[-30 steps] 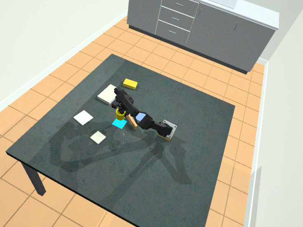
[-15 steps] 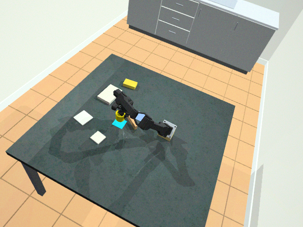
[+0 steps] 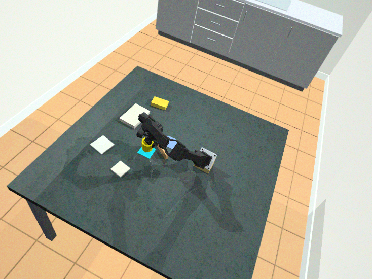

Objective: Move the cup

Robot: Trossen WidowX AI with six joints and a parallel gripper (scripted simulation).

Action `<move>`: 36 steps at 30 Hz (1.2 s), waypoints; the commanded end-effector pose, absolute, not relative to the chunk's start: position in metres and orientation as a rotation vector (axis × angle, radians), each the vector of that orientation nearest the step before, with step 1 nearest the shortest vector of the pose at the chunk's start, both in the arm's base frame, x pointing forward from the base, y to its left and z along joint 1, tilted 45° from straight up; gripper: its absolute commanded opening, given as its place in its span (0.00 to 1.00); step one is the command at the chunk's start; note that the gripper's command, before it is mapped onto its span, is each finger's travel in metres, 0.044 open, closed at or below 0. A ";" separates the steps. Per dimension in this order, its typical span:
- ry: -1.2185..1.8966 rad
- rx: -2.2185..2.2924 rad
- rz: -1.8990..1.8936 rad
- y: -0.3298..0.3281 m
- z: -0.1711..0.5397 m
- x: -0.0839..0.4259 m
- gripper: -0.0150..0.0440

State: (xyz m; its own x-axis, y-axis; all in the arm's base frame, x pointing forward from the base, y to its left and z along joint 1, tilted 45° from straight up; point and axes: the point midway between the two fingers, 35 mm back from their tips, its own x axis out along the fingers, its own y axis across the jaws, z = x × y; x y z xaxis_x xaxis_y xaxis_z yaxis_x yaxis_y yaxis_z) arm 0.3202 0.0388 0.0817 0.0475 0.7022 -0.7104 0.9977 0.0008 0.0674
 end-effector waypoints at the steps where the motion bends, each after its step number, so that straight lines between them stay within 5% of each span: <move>1: 1.718 1.766 -0.667 0.044 0.078 0.320 0.25; 23: 1.713 1.759 -0.665 0.050 0.072 0.320 0.25; 29: 1.713 1.759 -0.665 0.050 0.072 0.320 0.50; 36: 1.713 1.759 -0.665 0.049 0.073 0.320 0.50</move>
